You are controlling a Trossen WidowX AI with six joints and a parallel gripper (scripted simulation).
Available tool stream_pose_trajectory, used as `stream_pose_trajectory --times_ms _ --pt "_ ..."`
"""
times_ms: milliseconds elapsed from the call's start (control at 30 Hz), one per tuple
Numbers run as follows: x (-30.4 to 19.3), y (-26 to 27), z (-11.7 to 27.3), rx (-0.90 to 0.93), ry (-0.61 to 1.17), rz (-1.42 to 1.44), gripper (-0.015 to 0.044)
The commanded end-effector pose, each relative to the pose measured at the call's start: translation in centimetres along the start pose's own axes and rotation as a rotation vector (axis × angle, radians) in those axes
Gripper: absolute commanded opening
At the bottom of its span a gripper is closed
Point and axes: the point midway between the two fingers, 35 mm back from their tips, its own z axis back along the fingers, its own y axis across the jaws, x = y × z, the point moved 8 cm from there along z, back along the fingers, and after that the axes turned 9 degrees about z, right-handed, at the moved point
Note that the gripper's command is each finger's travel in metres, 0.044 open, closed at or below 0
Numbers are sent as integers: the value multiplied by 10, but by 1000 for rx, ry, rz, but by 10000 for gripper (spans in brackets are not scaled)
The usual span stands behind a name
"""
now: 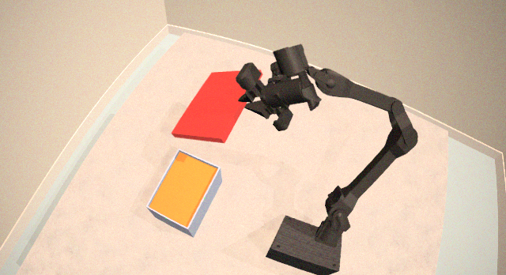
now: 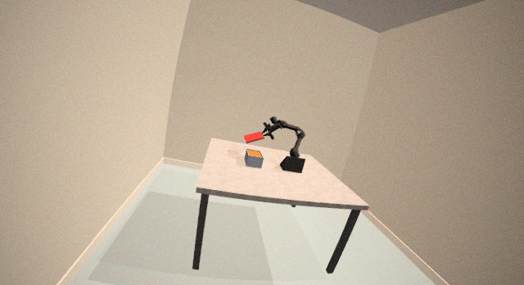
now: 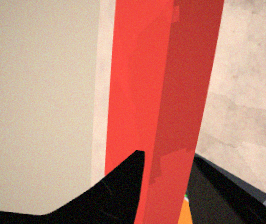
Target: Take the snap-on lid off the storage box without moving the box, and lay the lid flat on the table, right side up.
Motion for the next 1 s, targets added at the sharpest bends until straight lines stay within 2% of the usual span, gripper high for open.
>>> stream_pose_trajectory --times_ms 0,967 --pt "11 1 4 19 -1 -4 0" --pt "68 -11 7 20 -5 -3 0"
